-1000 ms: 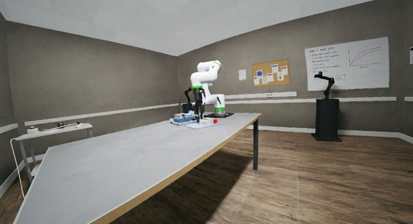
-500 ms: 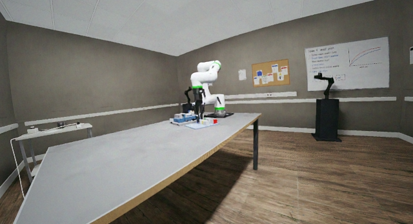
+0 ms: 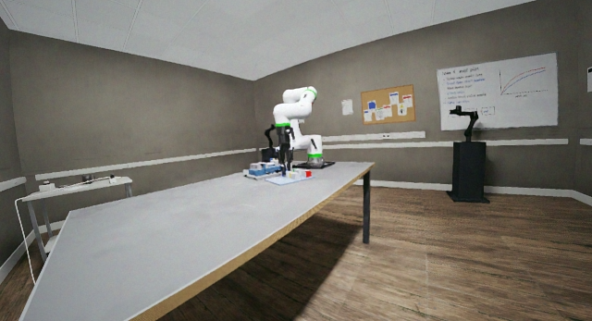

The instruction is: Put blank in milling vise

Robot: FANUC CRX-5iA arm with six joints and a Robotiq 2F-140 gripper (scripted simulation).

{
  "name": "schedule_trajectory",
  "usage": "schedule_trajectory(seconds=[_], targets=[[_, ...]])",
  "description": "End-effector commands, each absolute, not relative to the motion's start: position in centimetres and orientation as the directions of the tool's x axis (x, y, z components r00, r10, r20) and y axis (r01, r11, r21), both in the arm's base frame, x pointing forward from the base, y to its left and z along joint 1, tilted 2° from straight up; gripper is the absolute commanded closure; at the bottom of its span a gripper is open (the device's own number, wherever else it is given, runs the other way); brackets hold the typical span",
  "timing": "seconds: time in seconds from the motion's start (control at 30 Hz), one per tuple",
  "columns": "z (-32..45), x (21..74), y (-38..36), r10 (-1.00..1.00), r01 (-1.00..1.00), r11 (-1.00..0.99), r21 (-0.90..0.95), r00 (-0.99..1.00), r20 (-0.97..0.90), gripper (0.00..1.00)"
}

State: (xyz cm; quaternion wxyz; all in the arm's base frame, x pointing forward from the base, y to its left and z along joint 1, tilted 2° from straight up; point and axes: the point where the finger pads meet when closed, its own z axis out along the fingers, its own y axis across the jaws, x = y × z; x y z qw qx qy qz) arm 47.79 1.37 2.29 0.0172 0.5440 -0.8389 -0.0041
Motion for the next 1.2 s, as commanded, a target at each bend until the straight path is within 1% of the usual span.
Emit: schedule_trajectory(seconds=[0.0, 0.97, 1.17], targets=[[2.4, 47.9, 1.4, -0.913, -0.913, 0.408, 0.024, -0.407, 0.024, 0.9], [2.4, 47.9, 1.4, -0.913, -0.913, 0.408, 0.024, -0.407, 0.024, 0.9], [3.6, 47.9, 1.4, -0.913, -0.913, 0.408, 0.024, -0.407, 0.024, 0.9]])
